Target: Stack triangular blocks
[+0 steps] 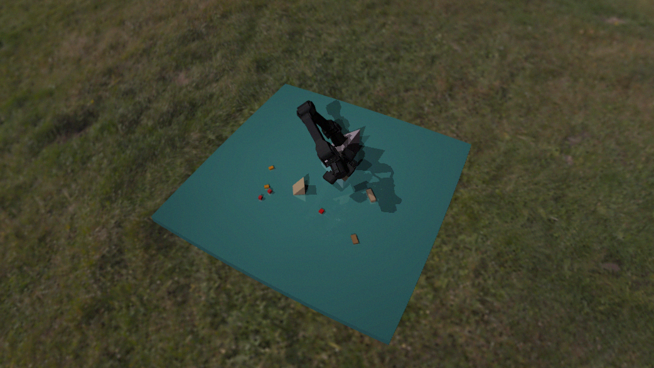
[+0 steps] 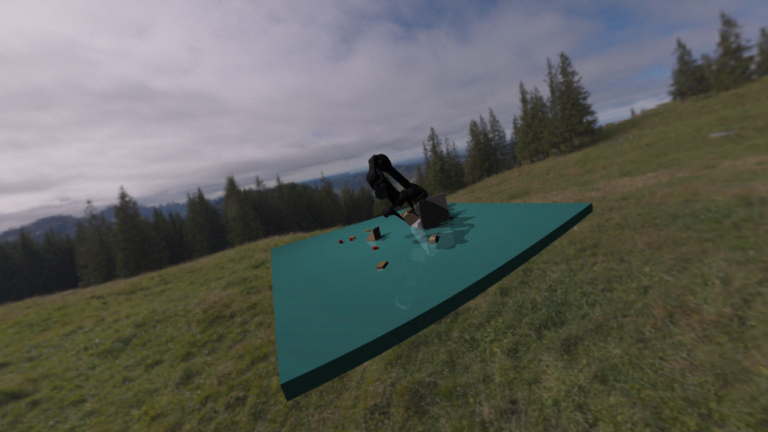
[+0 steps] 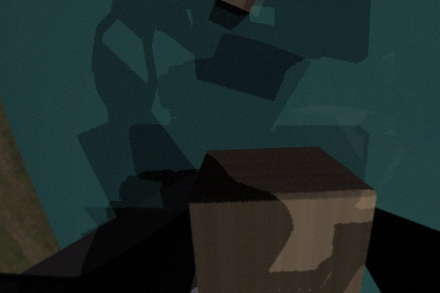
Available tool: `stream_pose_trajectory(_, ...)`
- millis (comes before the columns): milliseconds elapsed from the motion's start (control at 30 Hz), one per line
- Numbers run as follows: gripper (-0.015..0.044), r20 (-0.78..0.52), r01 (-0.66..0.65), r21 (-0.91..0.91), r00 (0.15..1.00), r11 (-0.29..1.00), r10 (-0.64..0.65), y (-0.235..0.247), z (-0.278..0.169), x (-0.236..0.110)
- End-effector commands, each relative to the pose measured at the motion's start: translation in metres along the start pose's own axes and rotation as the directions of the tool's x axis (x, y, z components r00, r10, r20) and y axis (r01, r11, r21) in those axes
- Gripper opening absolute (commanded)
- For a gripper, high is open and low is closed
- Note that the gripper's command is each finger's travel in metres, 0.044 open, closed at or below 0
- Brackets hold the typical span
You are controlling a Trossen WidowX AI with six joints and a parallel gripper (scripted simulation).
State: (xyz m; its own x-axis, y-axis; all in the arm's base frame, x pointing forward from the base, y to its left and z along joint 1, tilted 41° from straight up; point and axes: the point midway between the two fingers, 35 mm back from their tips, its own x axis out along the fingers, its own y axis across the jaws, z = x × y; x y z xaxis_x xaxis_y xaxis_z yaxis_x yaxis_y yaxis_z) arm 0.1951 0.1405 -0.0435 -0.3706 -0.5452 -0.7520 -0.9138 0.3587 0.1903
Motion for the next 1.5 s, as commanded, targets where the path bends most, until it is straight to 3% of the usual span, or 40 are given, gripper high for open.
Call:
stream_pose_trajectory(0,0.0000,0.003,0.033,0.143,0.999,0.989,-0.034,0.0009,-0.0006,-0.0015)
stream_pose_trajectory(300,0.0000,-0.003,0.088,0.423,0.995,0.902,-0.096,0.0027,-0.0004,-0.0012)
stream_pose_trajectory(600,0.0000,-0.006,0.120,0.667,0.988,0.735,-0.157,0.0045,-0.0001,-0.0013)
stream_pose_trajectory(1033,0.0000,-0.007,0.104,0.915,0.970,0.389,-0.244,0.0071,0.0002,-0.0018)
stream_pose_trajectory(1467,0.0000,-0.003,-0.001,1.000,0.945,-0.012,-0.328,0.0096,0.0004,-0.0028)
